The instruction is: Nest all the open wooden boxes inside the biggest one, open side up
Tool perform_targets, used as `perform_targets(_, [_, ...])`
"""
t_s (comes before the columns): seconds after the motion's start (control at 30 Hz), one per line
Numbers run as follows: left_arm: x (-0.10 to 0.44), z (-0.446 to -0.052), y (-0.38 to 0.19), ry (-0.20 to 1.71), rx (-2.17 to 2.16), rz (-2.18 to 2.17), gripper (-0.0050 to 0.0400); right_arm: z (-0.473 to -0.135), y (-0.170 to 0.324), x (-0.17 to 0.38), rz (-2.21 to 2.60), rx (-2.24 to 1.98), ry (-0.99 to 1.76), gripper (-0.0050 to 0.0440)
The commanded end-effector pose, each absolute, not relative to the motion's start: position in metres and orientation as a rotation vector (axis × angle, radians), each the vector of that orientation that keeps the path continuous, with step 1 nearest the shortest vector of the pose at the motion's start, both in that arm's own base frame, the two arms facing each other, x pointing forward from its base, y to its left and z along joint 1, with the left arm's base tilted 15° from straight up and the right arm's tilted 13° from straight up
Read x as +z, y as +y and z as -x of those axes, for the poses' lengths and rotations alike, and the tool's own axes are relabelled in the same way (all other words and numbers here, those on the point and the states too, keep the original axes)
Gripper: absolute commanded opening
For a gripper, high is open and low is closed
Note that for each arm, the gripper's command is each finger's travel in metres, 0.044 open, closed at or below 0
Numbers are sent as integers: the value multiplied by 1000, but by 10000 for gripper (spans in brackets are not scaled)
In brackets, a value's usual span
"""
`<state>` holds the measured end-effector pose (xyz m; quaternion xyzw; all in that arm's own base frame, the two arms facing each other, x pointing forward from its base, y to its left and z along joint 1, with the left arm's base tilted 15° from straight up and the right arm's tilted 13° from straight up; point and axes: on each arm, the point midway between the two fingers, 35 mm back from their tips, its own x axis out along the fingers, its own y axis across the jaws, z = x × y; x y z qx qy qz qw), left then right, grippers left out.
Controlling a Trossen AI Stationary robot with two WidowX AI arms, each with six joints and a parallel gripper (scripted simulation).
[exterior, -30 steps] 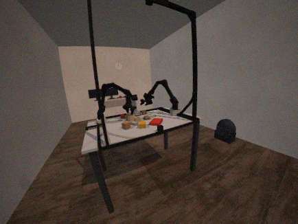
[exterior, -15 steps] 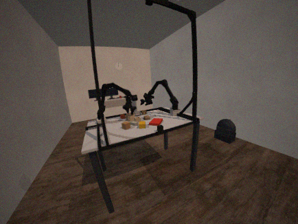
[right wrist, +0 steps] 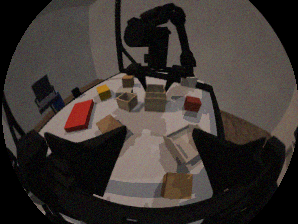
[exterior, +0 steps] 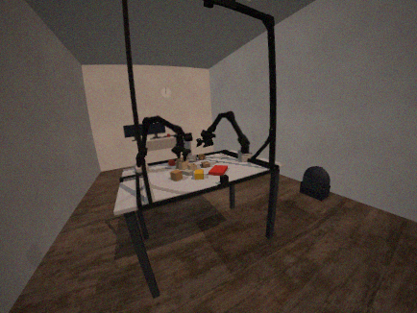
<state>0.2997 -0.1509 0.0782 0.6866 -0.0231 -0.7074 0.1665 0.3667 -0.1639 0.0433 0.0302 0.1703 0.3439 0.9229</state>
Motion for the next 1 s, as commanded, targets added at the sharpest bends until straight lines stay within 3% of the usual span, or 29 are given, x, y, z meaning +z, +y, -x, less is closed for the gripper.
perform_targets(0.0, [78,-300,-151,-66,-2013,-1955,144,-367,-164,44,-60,709,344,400])
perform_targets(0.3, [78,-300,-151,-66,-2013,-1955,360,-367,-164,44,-60,709,344,400])
perform_targets(0.37, [78,-300,-151,-66,-2013,-1955,360,-367,-164,44,-60,709,344,400])
perform_targets(0.43, [78,-300,-151,-66,-2013,-1955,400,-367,-164,44,-60,709,344,400])
perform_targets(0.97, [78,-300,-151,-66,-2013,-1955,400,-367,-164,44,-60,709,344,400])
